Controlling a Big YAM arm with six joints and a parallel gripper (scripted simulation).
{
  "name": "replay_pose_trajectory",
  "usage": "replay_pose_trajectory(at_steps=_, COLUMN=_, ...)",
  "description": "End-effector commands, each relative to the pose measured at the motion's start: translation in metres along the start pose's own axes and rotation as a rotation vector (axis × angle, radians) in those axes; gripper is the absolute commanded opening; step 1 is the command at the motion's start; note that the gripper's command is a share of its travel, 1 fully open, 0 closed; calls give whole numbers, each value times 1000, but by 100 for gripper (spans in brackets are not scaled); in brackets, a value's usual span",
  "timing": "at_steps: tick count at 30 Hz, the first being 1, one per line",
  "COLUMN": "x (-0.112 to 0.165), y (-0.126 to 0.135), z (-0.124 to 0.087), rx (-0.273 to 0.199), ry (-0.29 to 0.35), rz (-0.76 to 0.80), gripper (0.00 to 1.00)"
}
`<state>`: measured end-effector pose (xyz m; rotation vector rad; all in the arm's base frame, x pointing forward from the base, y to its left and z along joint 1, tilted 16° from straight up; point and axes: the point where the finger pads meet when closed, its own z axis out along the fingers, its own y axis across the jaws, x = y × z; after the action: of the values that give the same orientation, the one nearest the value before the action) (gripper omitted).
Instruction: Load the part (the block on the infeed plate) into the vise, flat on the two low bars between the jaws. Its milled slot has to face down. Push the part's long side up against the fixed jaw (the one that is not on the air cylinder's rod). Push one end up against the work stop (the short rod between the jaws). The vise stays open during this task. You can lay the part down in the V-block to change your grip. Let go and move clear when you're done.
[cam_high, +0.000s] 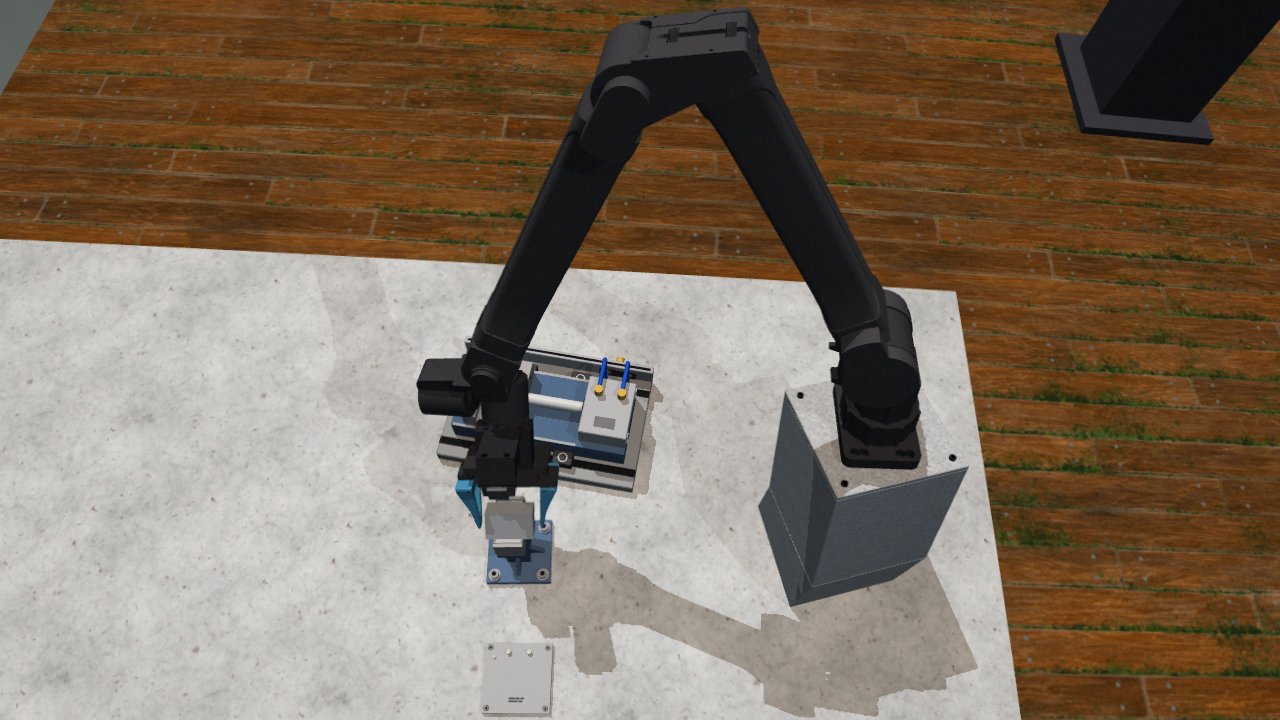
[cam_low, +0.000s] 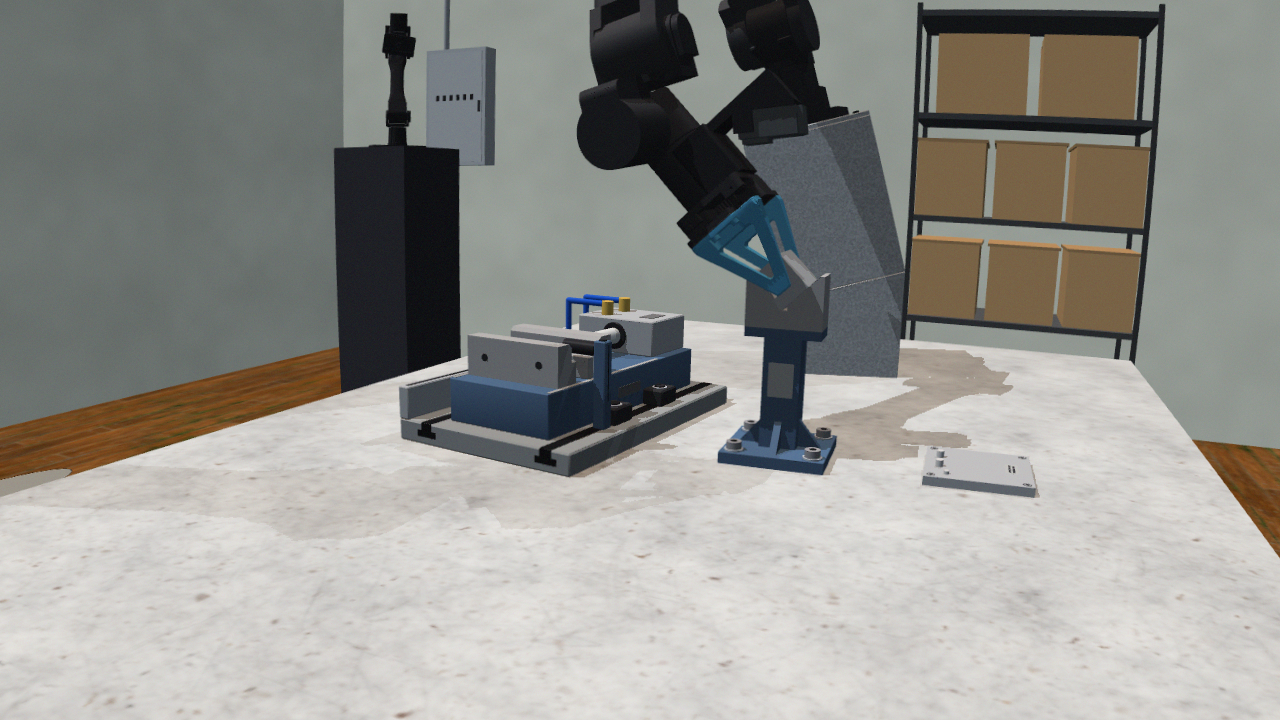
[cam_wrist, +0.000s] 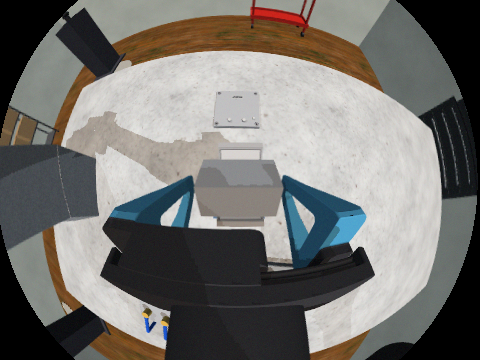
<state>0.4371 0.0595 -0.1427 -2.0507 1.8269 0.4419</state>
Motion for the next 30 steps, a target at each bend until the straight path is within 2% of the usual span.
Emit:
replay_pose_trajectory(at_steps=1, x=-8, y=-10, z=-8, rx=30, ry=15, rz=-13, gripper=81)
replay_pose_trajectory(at_steps=16, x=-10, y=-9, z=-7, rx=28, ry=78, rz=-14, gripper=81)
replay_pose_trajectory(at_steps=17, x=-5, y=-19, z=-13, rx=49, ry=87, rz=-9, gripper=81)
replay_pose_trajectory(at_steps=21, x=-10, y=-10, z=-7, rx=31, ry=109, rz=-15, gripper=81)
replay_pose_trajectory(at_steps=30, x=-11, y=-13, z=-8, rx=37, ry=175, rz=-16, gripper=81)
